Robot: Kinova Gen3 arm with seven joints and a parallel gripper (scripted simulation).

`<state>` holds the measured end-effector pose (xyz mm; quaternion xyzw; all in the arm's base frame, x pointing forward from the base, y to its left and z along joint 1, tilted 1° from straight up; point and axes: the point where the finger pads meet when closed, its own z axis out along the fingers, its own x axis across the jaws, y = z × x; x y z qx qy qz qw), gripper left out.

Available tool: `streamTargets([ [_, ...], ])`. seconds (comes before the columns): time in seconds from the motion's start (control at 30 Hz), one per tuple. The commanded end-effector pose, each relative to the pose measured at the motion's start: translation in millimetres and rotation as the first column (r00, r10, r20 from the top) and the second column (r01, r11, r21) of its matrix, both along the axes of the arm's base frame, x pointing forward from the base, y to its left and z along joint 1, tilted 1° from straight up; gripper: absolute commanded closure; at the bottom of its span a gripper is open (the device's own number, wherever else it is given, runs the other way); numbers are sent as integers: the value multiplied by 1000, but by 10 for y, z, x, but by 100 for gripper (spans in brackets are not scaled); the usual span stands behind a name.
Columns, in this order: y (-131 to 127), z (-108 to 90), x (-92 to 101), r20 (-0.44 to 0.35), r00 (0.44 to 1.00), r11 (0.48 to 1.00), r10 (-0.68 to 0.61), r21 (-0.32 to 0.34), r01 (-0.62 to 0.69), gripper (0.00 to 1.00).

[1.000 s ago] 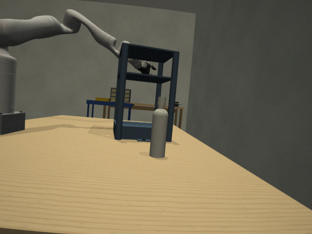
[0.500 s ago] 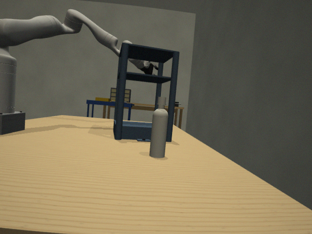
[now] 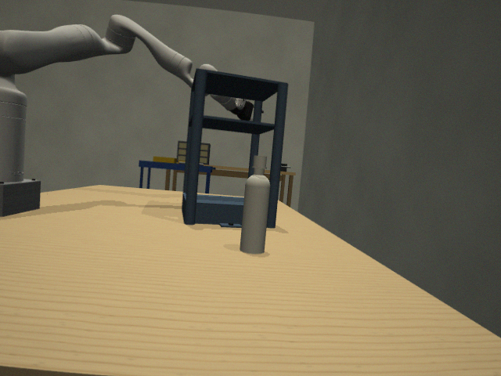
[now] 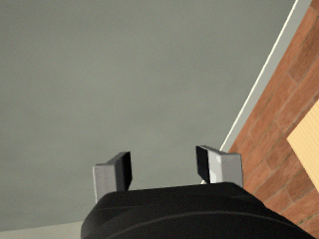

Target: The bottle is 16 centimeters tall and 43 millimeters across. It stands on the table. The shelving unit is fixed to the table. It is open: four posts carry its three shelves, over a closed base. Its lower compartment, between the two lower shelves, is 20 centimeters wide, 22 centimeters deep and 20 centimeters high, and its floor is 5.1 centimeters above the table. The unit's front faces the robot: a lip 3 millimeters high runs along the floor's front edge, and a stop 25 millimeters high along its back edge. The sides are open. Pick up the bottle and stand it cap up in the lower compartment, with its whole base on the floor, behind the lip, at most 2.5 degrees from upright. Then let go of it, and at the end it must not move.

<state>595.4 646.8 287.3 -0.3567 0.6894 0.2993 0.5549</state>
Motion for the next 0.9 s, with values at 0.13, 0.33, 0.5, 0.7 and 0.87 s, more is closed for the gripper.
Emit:
streamTargets([
  [0.13, -110, 5, 177, -19, 999, 999, -43, 5, 43, 0],
  [0.33, -110, 5, 177, -19, 999, 999, -43, 5, 43, 0],
  [0.5, -217, -5, 317, -31, 996, 997, -78, 3, 78, 0],
  [0.7, -328, -15, 455, -43, 993, 993, -114, 0, 114, 0],
  [0.87, -328, -15, 455, -43, 993, 993, -114, 0, 114, 0],
])
